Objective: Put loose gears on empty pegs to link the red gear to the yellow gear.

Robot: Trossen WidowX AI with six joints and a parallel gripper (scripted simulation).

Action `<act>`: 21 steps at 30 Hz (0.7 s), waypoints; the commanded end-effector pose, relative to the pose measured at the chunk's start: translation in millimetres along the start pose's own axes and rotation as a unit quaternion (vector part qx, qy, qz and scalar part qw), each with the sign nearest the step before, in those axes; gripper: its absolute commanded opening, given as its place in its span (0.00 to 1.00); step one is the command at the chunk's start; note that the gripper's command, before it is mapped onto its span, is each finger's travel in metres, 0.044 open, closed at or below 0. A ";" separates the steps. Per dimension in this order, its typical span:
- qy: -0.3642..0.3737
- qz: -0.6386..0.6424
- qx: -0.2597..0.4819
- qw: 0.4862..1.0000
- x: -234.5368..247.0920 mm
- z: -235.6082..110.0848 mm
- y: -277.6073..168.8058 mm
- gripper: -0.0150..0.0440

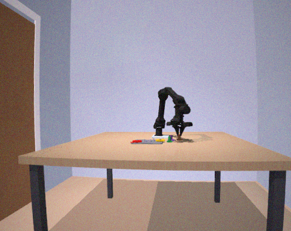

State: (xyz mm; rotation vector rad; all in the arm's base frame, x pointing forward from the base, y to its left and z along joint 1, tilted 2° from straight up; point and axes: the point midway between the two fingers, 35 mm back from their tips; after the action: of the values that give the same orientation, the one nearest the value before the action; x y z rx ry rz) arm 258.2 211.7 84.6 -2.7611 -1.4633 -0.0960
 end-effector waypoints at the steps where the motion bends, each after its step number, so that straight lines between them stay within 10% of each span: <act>1: 0.003 0.000 -0.001 1.000 1.8 -10.7 1.2 0.25; 21: 0.004 -0.001 -0.002 1.000 3.1 -55.0 4.6 0.25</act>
State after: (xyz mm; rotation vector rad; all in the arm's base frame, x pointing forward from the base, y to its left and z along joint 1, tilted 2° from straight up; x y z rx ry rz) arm 261.0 210.1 130.0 -2.7627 -1.4614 -0.0960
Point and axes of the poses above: the point midway between the two fingers, 35 mm back from their tips, its own z axis out along the fingers, its own x axis across the jaws, y = z × x, and after that the axes turned 10 degrees about z, right-handed
